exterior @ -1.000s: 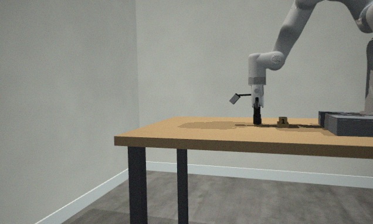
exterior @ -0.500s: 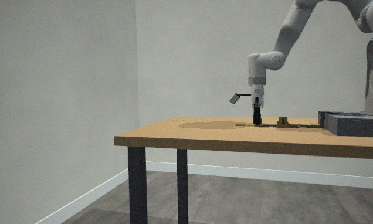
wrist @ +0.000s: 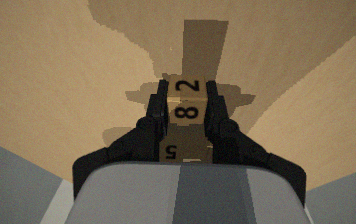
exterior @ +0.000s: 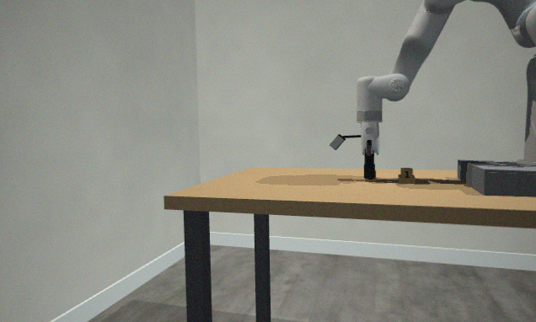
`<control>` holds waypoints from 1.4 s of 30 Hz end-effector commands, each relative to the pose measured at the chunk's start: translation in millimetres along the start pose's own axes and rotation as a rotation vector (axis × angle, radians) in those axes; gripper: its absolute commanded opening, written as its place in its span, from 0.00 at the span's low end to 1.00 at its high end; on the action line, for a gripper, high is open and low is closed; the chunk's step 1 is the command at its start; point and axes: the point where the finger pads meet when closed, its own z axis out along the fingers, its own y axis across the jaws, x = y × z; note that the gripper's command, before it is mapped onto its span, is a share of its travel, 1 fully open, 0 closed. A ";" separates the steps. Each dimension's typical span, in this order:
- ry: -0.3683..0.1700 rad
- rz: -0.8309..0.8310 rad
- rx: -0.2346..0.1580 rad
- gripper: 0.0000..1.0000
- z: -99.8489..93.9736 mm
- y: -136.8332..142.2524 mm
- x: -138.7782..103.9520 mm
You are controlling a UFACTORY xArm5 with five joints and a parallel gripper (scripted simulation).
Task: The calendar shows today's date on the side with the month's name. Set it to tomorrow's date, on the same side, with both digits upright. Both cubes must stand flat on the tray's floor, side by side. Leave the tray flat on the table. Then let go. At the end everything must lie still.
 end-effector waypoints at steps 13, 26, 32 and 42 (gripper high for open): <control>0.004 0.000 0.000 0.29 -1.3 0.0 1.4; 0.004 0.000 0.000 0.33 -1.3 0.0 1.4; 0.004 0.000 0.000 0.41 -1.3 0.0 1.4; 0.004 0.000 0.000 0.49 -1.3 0.0 1.4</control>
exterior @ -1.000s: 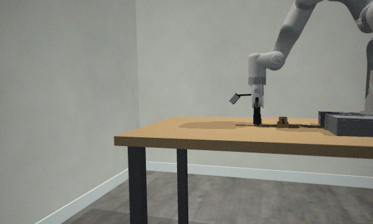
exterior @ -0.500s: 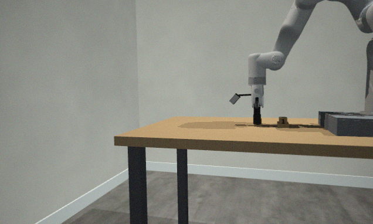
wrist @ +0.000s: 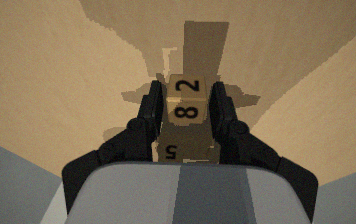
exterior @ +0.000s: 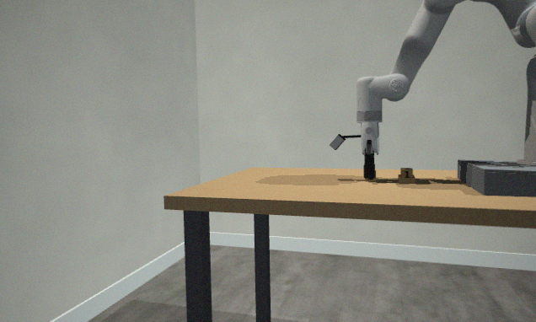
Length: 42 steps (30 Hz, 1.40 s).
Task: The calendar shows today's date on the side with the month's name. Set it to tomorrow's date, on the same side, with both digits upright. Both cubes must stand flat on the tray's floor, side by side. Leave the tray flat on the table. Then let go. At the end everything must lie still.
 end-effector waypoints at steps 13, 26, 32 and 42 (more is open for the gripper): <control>0.004 0.000 0.000 0.49 -11.8 -1.1 1.4; 0.004 0.000 0.000 0.49 -67.6 -1.8 1.1; 0.004 0.000 0.000 0.49 -83.2 -2.1 1.0; 0.004 0.000 0.000 1.00 -90.8 -2.2 1.0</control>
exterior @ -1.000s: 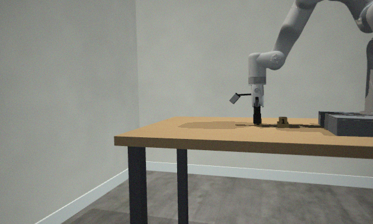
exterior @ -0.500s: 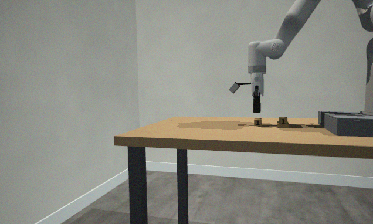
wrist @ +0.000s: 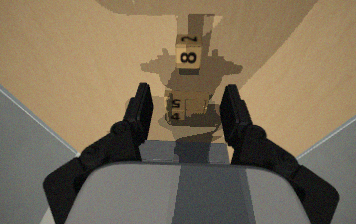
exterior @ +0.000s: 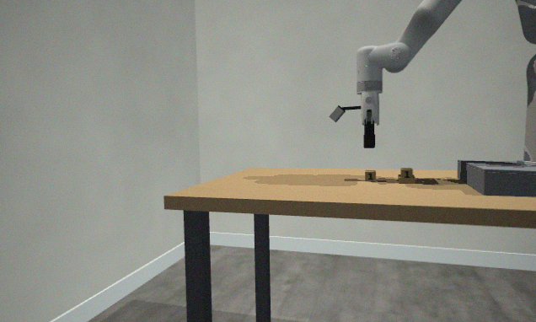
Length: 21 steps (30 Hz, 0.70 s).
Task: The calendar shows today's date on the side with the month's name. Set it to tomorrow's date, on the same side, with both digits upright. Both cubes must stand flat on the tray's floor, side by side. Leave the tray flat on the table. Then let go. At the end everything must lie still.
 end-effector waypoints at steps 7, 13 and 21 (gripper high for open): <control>0.004 0.000 0.000 1.00 -2.3 0.0 1.3; 0.004 0.000 0.000 1.00 -2.3 0.0 1.3; 0.004 0.001 0.000 1.00 -5.6 0.8 22.6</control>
